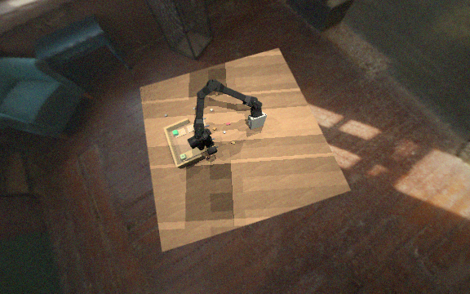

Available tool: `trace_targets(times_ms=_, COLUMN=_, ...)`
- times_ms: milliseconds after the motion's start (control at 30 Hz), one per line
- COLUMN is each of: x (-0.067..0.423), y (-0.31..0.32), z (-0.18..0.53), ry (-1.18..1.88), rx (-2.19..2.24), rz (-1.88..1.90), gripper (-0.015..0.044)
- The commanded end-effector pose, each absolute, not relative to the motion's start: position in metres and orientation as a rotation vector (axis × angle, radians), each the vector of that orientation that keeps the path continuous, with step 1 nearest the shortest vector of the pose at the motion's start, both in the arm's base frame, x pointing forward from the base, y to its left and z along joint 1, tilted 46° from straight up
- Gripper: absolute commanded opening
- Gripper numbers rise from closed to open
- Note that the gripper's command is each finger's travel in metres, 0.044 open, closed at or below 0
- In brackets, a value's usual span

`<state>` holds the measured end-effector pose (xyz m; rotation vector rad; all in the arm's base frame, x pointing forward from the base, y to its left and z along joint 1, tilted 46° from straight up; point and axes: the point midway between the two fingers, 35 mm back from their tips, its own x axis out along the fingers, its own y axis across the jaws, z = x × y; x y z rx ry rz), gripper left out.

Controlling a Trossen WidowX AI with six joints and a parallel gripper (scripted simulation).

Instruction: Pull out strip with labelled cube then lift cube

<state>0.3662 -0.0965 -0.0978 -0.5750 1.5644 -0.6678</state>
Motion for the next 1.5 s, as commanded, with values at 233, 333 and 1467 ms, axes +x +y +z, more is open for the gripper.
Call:
trace_targets(times_ms=233, x=0.355, y=-0.099, z=-0.100, ry=1.569, rx=-0.579, rz=-0.673, gripper=0.0000)
trace_targets(times_ms=333, x=0.350, y=-0.098, z=-0.100, ry=1.569, rx=-0.579, rz=-0.673, gripper=0.0000)
trace_targets(times_ms=1467, x=0.298, y=-0.093, z=-0.098, ry=1.572, rx=-0.580, rz=-0.672, gripper=0.0000)
